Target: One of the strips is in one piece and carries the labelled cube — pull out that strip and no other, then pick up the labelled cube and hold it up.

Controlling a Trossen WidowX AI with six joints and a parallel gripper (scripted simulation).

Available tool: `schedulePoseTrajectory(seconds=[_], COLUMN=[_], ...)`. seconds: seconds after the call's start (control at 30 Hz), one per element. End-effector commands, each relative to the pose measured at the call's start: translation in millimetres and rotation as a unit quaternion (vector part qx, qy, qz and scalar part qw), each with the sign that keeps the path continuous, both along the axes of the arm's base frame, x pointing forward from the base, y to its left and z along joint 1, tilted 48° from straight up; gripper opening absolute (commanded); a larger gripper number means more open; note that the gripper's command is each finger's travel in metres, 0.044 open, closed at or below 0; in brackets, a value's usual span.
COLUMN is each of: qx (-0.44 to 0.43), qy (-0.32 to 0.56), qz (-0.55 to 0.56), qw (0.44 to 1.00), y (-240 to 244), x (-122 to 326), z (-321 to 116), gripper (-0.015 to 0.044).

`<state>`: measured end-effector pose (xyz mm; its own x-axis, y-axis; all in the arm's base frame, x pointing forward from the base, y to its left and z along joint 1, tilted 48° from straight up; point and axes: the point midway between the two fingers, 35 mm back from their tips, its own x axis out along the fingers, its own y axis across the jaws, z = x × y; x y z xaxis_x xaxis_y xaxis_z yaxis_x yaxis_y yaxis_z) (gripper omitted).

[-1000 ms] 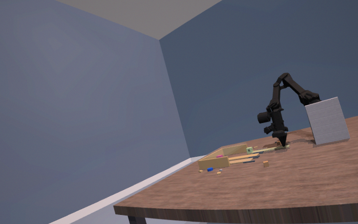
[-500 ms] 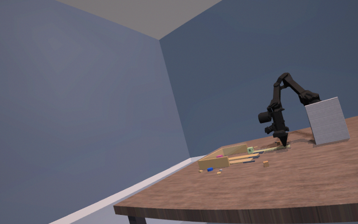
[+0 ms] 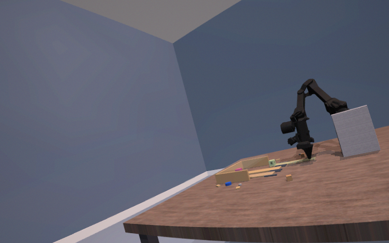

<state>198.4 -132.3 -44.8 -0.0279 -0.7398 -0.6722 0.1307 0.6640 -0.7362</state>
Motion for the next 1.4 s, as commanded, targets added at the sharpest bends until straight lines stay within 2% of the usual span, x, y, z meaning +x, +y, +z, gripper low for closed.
schedulePoseTrajectory(seconds=[0.0, 0.2, 0.23, 0.4, 0.63, 1.17, 1.2, 1.37], qx=[0.002, 0.002, 0.0, 0.003, 0.003, 0.002, 0.002, 0.002], qy=[0.015, 0.015, 0.001, 0.014, 0.014, 0.003, 0.003, 0.002], qz=[-0.006, -0.006, 0.0, -0.006, -0.006, -0.015, -0.015, -0.015], qw=[1.0, 1.0, 1.0, 1.0, 1.0, 1.0, 1.0, 1.0], y=[-1, -1, 1, 30, 31, 26, 26, 26], x=[-12, -12, 0, 4, -1, 56, 59, 75], z=[-3, -3, 1, 27, 29, 34, 35, 37], gripper=[0.0, 0.0, 0.0, 0.0, 0.0, 0.042, 0.044, 0.044])
